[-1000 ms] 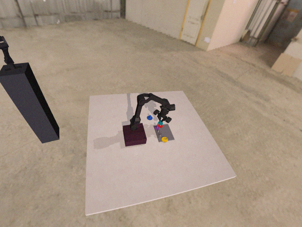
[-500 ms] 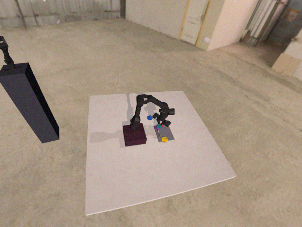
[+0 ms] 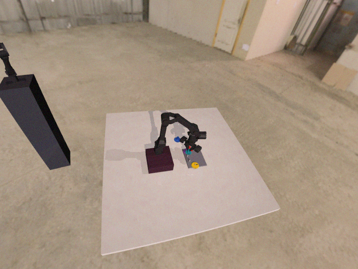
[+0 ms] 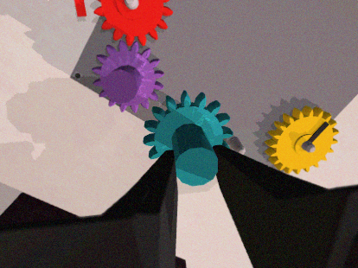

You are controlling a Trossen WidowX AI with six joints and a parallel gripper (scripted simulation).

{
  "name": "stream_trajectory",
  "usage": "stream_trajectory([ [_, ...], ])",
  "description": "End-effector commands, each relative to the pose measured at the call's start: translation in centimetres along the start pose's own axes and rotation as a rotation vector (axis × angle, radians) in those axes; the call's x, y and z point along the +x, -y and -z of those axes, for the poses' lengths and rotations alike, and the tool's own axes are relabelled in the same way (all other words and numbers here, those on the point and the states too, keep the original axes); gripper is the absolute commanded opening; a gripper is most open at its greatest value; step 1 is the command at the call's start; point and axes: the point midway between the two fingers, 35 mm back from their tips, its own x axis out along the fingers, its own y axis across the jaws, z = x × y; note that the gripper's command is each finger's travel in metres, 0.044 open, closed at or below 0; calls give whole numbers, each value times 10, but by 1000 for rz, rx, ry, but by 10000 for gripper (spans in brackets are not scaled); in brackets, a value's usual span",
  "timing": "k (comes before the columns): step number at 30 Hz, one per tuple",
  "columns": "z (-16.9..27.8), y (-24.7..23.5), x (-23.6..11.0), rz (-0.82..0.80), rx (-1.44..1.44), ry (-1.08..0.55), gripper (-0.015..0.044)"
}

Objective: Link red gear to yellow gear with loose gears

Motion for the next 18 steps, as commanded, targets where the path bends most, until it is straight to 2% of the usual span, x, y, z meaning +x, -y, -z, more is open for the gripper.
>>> stream_trajectory([
  [1,1,1,0,6,-32,0,0],
  [18,0,1,0,5,-500,-1,0],
])
